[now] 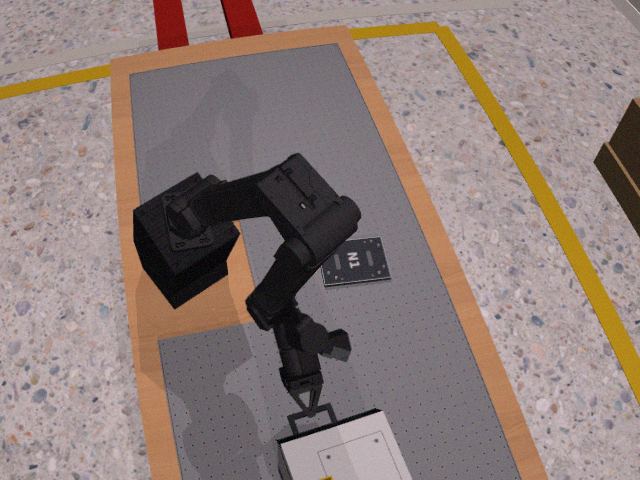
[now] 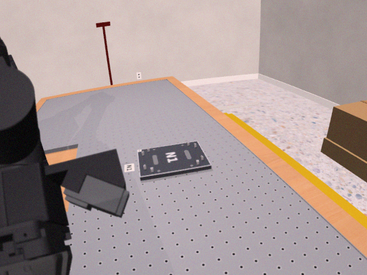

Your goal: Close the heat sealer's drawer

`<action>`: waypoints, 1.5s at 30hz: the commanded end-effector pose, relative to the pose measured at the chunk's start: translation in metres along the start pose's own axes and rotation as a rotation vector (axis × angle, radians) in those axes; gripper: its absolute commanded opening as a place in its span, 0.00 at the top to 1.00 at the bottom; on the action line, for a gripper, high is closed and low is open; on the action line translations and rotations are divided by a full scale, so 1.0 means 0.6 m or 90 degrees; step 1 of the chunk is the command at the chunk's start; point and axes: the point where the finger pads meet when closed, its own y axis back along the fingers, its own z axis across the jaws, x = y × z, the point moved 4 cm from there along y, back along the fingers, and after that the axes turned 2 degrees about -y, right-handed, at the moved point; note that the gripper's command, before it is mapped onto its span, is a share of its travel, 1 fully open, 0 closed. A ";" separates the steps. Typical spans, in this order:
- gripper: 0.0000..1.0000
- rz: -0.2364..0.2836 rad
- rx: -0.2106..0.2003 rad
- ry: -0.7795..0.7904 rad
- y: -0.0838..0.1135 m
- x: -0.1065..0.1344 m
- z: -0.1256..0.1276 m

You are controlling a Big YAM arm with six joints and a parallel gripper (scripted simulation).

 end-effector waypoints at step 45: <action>1.00 0.006 0.008 0.002 -0.020 0.005 -0.025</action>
